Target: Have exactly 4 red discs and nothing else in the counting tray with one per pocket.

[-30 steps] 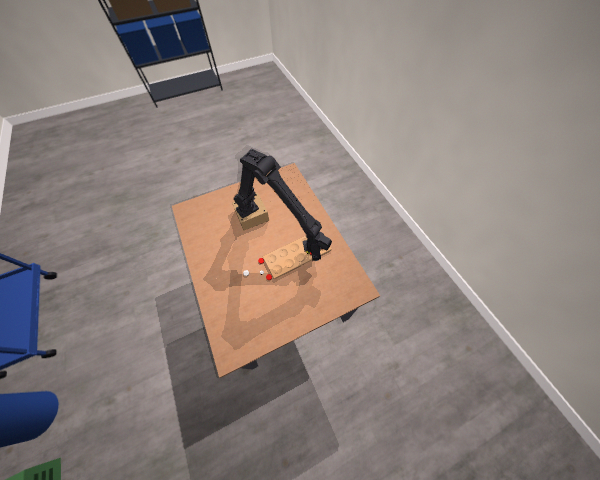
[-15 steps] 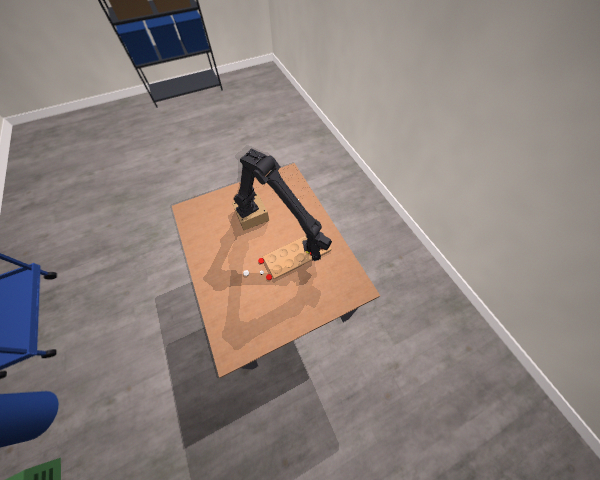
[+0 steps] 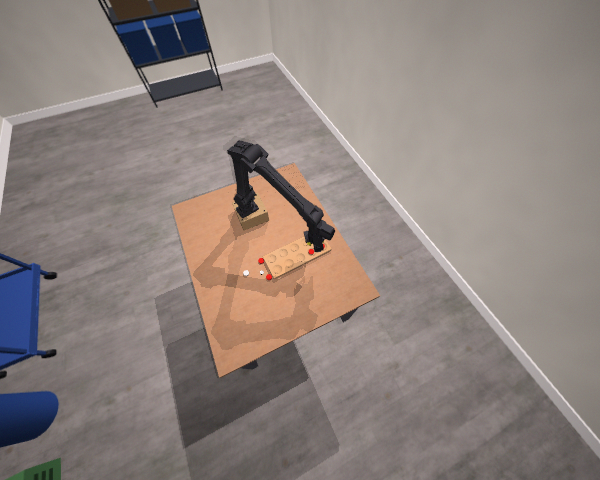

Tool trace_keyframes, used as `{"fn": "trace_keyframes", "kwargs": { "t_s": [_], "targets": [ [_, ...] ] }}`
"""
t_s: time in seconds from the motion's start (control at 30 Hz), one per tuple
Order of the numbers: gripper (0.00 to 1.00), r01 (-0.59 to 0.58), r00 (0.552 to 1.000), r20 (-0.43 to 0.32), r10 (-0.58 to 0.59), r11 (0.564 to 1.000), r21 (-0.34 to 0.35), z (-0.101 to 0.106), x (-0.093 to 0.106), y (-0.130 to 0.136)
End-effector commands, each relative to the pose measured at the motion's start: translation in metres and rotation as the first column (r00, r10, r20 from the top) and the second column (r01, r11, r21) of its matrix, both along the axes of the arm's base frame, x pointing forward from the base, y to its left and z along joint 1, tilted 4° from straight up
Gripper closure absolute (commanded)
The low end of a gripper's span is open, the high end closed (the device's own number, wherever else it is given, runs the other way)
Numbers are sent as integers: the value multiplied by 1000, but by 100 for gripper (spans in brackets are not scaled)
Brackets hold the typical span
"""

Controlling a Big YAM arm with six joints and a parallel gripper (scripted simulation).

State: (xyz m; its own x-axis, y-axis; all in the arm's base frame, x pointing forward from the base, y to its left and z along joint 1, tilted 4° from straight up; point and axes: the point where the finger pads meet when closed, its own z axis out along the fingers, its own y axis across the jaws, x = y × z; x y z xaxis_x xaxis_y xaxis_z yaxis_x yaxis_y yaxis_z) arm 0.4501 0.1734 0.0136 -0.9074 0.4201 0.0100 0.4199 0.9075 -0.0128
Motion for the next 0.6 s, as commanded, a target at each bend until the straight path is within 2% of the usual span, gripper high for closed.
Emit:
{"fn": "trace_keyframes", "kwargs": {
  "t_s": [0.0, 0.1, 0.17, 0.57],
  "targets": [
    [56, 14, 998, -57, -15, 1000, -25, -12, -14, -7],
    [56, 14, 998, -57, -15, 1000, -25, -12, -14, -7],
    [56, 14, 999, -40, -15, 1000, -19, -7, -6, -4],
    [56, 14, 999, -40, -15, 1000, -18, -7, -6, -4]
  ]
}}
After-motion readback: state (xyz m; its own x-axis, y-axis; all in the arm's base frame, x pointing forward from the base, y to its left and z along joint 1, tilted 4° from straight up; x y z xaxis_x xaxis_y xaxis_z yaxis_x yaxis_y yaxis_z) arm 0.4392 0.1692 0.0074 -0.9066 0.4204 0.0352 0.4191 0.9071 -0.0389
